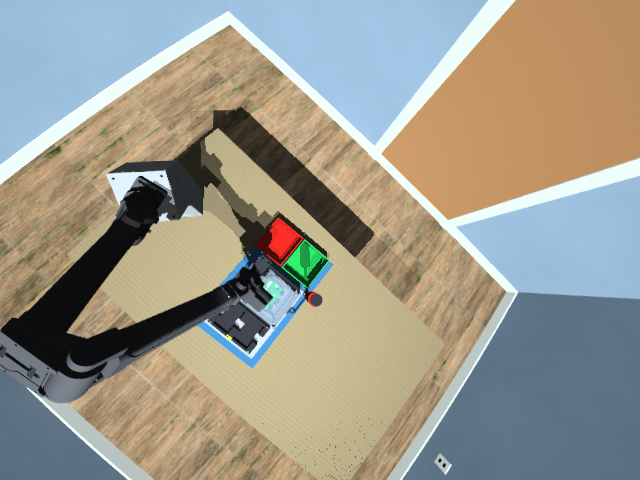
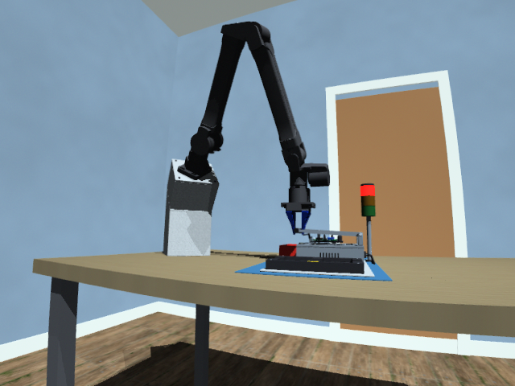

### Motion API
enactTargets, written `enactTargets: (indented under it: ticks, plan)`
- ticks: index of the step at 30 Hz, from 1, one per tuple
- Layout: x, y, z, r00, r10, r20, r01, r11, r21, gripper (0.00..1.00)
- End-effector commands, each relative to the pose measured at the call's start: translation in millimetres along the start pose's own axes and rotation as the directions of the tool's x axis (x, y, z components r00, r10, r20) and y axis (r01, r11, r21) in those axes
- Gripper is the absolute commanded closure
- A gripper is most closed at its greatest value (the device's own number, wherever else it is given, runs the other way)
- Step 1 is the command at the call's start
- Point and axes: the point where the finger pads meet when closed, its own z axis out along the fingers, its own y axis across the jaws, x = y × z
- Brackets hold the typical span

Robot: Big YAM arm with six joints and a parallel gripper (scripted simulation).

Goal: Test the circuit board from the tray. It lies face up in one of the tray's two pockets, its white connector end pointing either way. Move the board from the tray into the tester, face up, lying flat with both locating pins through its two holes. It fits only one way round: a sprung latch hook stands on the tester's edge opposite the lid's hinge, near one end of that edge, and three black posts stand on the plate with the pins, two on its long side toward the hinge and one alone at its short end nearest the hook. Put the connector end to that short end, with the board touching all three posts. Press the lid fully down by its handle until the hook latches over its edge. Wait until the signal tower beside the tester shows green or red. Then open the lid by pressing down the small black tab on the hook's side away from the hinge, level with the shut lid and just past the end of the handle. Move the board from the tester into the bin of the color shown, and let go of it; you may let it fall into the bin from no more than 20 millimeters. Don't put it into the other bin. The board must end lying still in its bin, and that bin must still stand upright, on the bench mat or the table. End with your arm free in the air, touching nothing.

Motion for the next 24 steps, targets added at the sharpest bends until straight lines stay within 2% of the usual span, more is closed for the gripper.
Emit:
enactTargets:
  ticks: [1, 11, 12, 24]
  plan:
    - [3.6, -11.0, -4.2, 1.000, 0.010, 0.003, -0.010, 1.000, 0.025, 0.74]
    - [3.6, -11.0, -4.2, 1.000, 0.010, 0.003, -0.010, 1.000, 0.025, 0.74]
    - [3.6, -11.0, -4.2, 1.000, 0.010, 0.003, -0.010, 1.000, 0.025, 1.00]
    - [3.4, -7.7, -3.9, 1.000, 0.009, 0.003, -0.009, 1.000, 0.018, 1.00]
